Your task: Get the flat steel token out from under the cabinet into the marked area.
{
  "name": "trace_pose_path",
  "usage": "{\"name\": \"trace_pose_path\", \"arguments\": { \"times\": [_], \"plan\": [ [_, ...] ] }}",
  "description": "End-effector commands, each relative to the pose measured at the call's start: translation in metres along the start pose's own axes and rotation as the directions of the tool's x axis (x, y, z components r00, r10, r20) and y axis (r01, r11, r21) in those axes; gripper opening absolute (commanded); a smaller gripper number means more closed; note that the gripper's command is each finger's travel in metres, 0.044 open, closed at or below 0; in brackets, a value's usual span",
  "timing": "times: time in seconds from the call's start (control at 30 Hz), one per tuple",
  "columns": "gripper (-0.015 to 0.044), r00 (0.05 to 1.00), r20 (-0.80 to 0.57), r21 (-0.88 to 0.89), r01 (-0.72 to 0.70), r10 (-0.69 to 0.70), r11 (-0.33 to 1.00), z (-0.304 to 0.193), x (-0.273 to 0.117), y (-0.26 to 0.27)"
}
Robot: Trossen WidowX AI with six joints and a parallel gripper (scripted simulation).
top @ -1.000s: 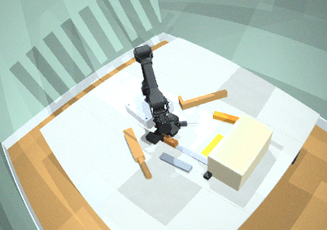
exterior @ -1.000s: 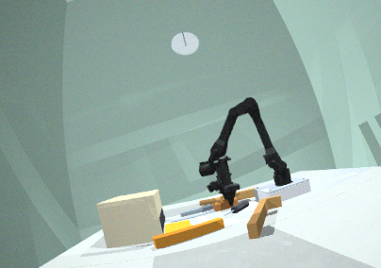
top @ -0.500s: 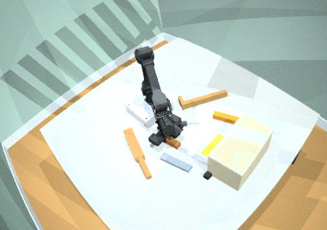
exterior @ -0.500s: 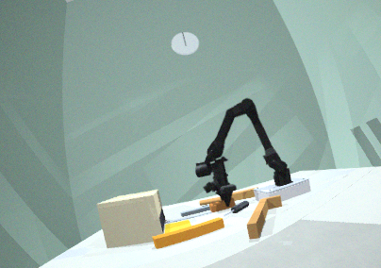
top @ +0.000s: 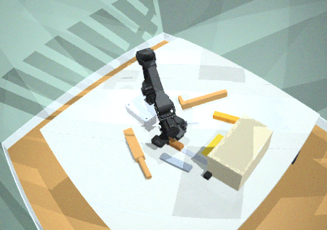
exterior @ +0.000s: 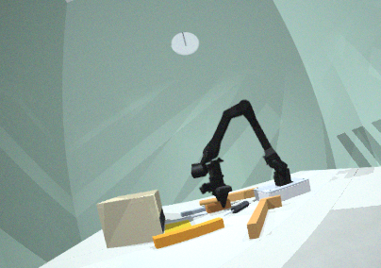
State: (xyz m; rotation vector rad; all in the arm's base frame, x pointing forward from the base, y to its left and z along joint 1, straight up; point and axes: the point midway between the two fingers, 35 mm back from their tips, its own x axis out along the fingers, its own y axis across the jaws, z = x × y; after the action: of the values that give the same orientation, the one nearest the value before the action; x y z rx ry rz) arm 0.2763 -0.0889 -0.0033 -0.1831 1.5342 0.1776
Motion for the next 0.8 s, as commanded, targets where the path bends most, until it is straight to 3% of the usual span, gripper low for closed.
{"name": "trace_pose_path", "arguments": {
  "times": [0.0,0.77],
  "plan": [
    [0.0000,1.000,-0.001,0.001,0.003,-0.003,1.000,0.005,0.000,0.000],
    [0.0000,1.000,0.001,0.001,0.002,-0.002,1.000,0.034,-0.001,-0.001]
  ]
}}
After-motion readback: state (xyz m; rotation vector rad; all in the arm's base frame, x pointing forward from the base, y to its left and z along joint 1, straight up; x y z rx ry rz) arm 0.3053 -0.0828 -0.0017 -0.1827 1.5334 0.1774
